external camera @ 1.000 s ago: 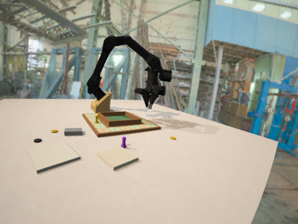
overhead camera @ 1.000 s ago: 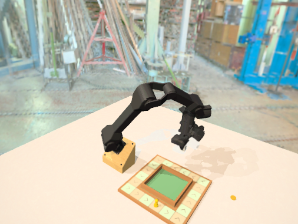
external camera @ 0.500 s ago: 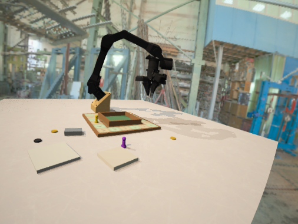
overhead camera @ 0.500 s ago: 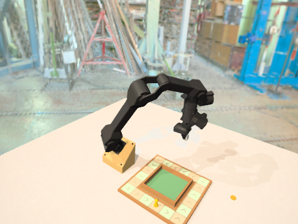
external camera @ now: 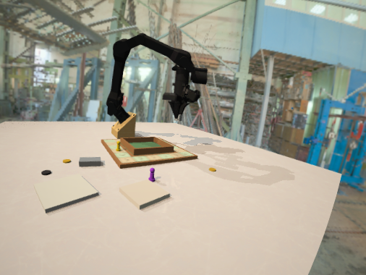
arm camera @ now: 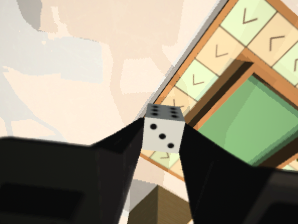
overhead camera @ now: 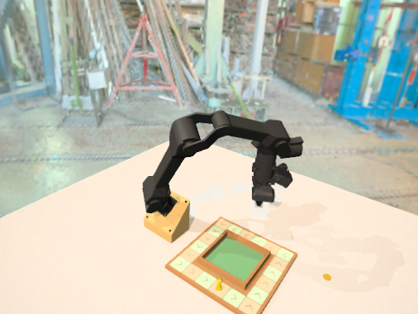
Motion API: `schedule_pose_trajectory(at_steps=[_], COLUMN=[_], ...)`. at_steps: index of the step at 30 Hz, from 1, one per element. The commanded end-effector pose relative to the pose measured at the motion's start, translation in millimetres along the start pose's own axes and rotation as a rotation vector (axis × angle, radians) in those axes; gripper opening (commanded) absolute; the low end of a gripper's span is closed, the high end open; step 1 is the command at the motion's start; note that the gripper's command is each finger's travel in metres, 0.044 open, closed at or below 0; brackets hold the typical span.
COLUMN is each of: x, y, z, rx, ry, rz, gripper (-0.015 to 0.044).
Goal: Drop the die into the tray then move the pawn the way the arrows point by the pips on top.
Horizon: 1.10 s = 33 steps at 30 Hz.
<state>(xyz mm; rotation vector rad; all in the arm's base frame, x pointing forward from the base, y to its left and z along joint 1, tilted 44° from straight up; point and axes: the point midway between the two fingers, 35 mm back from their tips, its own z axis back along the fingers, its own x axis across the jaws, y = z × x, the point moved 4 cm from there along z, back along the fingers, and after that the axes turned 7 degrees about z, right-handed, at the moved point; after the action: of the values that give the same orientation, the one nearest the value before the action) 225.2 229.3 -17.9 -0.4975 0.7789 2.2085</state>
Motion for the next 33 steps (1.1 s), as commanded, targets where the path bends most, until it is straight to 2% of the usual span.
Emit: schedule_pose_trajectory(at_steps=[1, 33], x=[-13, -113], y=[4, 57], z=[-2, -29], rx=[-0.005, 0.015], ry=[0.002, 0.009], rz=[0.094, 0.93], gripper=[0.0, 0.0])
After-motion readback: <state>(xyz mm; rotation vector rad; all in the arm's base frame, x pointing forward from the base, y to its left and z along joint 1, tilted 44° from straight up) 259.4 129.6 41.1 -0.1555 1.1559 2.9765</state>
